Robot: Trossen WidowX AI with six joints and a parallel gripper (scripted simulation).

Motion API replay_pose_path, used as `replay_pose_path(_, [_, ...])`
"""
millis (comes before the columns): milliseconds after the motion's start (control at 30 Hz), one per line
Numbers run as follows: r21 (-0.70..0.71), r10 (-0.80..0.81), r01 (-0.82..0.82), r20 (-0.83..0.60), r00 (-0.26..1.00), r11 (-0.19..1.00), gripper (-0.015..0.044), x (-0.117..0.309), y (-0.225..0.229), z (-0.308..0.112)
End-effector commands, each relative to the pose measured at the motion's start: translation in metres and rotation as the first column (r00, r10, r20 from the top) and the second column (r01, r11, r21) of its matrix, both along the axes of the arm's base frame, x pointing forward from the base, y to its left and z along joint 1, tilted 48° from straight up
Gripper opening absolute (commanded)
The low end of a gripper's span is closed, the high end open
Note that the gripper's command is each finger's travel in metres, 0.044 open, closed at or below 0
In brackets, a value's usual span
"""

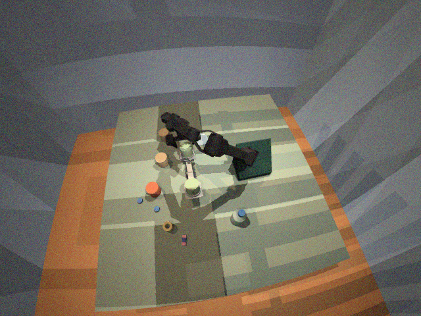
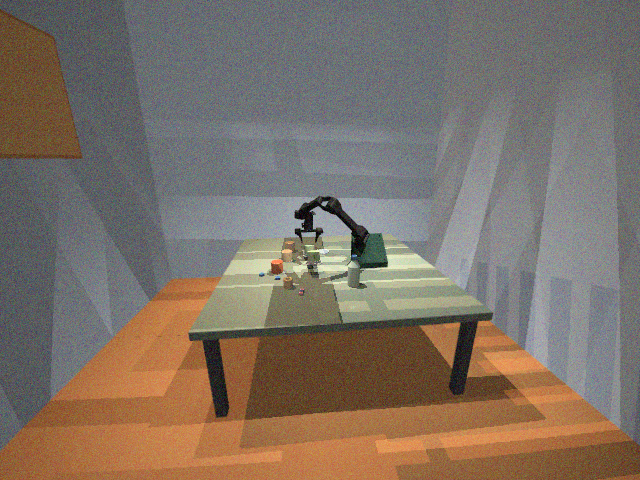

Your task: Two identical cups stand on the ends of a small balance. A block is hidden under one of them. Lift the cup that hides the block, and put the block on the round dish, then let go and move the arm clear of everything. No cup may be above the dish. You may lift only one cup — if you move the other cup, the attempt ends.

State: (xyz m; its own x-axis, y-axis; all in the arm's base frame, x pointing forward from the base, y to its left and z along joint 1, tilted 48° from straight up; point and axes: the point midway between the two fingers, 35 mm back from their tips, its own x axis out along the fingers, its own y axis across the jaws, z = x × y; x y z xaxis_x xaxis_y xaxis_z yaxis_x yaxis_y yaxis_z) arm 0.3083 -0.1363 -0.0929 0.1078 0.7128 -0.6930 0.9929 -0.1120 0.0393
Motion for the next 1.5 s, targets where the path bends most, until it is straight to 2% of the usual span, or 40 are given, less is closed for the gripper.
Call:
replay_pose_path(0, [0.013,-0.001,0.002,-0.012,1.0,1.0,0.044,-0.001,0.009,-0.007])
replay_pose_path(1200, [0.016,-0.001,0.001,-0.011,1.0,1.0,0.044,0.004,0.047,-0.042])
replay_pose_path(1467, [0.016,-0.001,0.001,-0.011,1.0,1.0,0.0387,0.004,0.047,-0.042])
